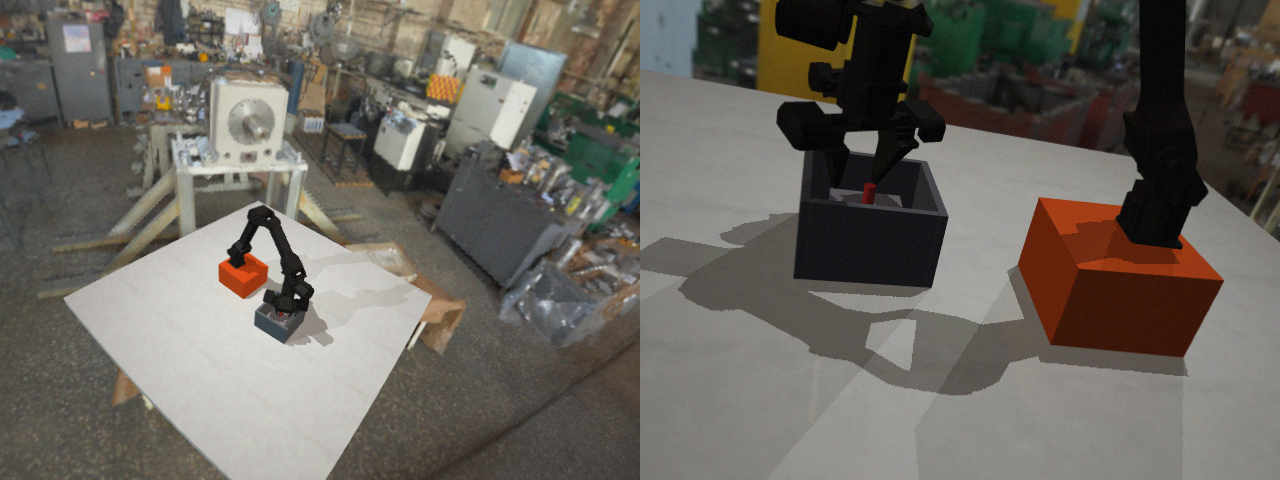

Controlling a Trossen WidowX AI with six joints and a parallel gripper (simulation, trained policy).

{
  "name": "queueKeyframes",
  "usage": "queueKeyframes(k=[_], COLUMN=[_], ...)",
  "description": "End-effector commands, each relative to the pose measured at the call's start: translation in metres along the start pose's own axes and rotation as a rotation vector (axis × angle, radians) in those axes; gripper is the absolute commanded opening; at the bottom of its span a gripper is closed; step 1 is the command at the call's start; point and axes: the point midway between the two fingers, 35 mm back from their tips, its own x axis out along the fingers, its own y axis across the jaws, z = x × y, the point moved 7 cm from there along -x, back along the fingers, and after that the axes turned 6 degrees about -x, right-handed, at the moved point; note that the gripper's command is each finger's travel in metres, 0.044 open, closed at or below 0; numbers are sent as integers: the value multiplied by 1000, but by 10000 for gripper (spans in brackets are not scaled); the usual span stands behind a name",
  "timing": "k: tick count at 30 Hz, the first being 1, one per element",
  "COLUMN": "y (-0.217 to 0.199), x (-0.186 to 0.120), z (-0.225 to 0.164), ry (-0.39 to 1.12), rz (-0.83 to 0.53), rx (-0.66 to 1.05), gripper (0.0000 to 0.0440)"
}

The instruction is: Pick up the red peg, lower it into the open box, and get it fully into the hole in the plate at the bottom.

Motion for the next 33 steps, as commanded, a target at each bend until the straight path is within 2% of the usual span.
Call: queueKeyframes(k=[1, 8, 19, 33], y=[4, 10, 10, 10], x=[1, 0, -9, -9], z=[9, 29, 65, 65], ry=[-5, -47, -153, -155], rz=[3, 21, 65, 66], rx=[-13, -15, 25, 26], gripper=[297, 437, 440, 440])
